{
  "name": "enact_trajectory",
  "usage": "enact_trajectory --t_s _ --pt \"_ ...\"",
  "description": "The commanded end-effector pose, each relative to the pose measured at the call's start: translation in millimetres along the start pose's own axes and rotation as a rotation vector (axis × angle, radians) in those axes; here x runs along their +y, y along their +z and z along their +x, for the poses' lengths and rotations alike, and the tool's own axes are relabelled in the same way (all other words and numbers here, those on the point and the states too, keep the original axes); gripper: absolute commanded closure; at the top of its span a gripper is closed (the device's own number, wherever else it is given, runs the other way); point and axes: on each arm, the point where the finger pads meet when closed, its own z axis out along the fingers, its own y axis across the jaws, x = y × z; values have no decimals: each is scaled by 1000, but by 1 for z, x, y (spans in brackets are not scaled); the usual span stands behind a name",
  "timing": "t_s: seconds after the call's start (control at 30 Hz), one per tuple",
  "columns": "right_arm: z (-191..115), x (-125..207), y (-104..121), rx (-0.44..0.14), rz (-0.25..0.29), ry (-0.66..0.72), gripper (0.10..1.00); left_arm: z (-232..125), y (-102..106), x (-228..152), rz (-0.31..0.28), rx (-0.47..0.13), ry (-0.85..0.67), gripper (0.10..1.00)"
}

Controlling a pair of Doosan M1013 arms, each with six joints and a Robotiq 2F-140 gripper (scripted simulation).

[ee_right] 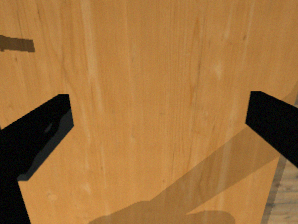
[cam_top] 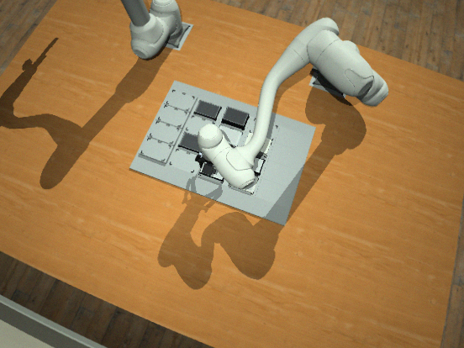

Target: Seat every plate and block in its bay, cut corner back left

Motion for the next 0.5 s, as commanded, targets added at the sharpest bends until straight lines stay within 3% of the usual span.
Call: enact_trajectory --t_s 0.0,0.47 --pt "0 0 -1 1 0 0 98 1 -3 0 -1 2 0 999" --pt "0 0 -1 1 0 0 98 1 -11 0 -1 2 0 999"
